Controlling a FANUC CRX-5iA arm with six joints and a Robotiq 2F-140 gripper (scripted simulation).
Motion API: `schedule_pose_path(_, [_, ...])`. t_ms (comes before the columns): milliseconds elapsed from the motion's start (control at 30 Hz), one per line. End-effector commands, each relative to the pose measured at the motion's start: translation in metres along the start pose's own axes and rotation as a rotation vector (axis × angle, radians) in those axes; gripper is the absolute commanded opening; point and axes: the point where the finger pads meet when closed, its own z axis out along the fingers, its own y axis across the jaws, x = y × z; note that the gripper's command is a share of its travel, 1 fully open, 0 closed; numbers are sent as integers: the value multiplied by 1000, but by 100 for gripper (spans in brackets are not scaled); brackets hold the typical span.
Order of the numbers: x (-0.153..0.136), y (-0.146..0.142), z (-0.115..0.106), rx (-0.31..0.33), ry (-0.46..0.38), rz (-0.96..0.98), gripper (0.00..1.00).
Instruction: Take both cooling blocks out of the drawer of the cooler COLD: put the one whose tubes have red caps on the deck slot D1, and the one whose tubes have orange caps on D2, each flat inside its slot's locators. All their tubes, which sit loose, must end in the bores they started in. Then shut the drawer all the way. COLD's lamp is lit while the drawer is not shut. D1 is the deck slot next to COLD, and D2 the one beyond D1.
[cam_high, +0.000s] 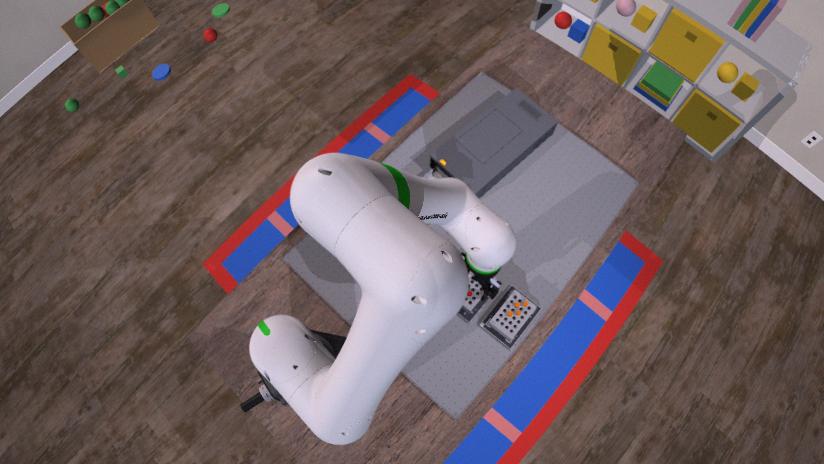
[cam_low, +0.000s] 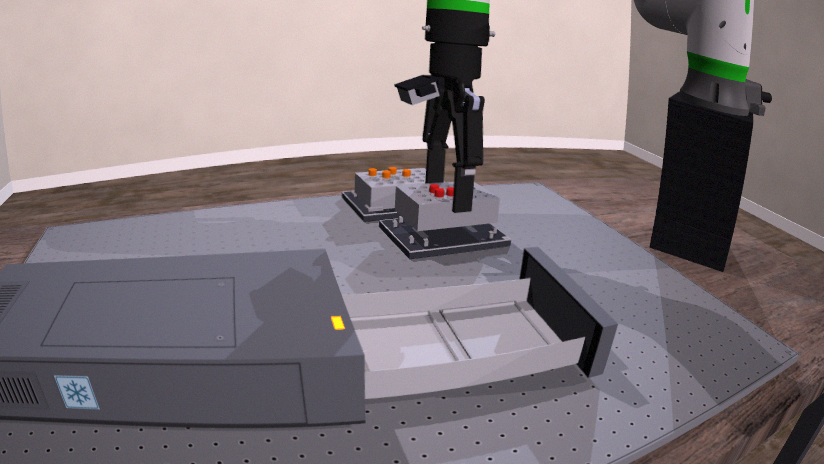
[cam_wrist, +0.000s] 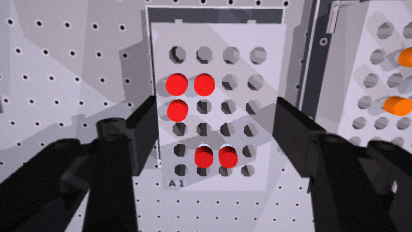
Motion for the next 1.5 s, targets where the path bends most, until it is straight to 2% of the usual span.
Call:
schedule_pose_path(0, [1, 0, 0, -1, 1, 0, 10])
schedule_pose_path(1467, [1, 0, 6, -1, 1, 0, 10])
